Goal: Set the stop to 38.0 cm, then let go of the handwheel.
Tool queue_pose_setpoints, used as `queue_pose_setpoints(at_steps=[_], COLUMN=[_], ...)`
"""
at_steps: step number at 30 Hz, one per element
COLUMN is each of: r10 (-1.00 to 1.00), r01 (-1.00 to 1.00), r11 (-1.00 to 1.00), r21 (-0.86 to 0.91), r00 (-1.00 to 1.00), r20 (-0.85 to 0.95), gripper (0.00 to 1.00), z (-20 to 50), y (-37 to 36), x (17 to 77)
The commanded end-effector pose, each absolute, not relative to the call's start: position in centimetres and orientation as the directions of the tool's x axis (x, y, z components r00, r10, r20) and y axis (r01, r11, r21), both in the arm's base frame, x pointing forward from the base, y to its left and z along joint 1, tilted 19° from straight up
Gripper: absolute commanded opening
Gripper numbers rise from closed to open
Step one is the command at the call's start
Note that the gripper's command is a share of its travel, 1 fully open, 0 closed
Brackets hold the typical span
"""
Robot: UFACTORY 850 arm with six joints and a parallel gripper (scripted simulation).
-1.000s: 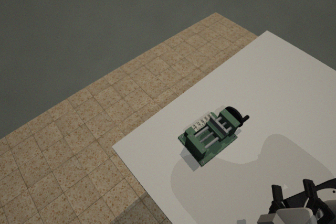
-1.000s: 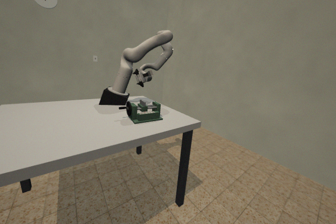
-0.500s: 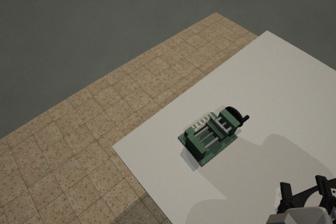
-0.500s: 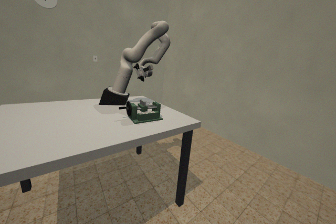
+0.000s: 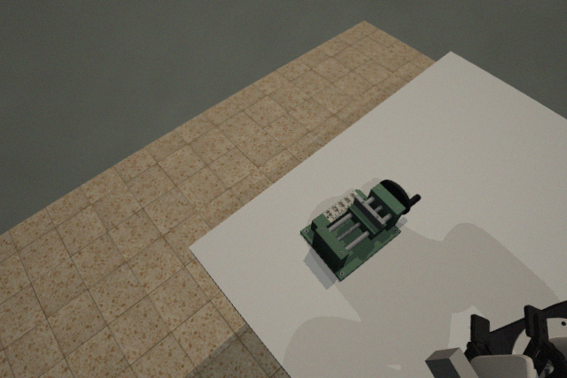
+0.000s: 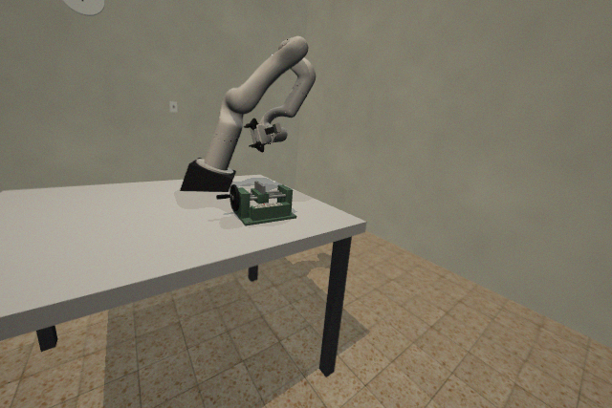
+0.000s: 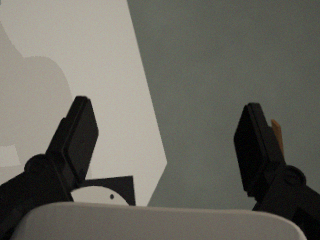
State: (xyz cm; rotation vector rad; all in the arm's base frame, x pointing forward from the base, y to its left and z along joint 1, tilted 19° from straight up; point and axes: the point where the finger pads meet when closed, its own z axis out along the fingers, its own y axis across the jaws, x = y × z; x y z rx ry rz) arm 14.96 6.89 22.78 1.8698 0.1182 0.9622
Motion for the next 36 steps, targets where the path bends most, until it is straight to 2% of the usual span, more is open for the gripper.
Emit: queue_pose_setpoints(at_steps=[1, 9, 15, 17, 19, 27, 32, 36], r10=[0.383, 0.197, 0.113, 0.034, 0.034, -0.076, -0.090, -0.102], r01=[-0.271, -0.149, -0.091, -0.037, -0.037, 0.035, 0.042, 0.044], r11=[-0.459, -0.460, -0.493, -0.547, -0.547, -0.700, -0.742, -0.821], r21=[0.846, 0.875, 0.865, 0.837, 0.837, 0.714, 0.670, 0.569], r00=[0.799, 0.944, 0.979, 0.997, 0.997, 0.989, 0.983, 0.969], r20=[0.464, 0.265, 0.168, 0.066, 0.066, -0.123, -0.162, -0.223], gripper=[1.00, 1.00, 1.00, 1.00, 1.00, 1.00, 1.00, 1.00], z=[21.4, 19.3, 18.4, 17.6, 17.6, 16.7, 16.6, 16.6], y=[7.8, 10.5, 11.9, 13.5, 13.5, 16.3, 16.9, 17.4], x=[14.7, 15.4, 16.4, 18.0, 18.0, 23.3, 25.1, 29.3])
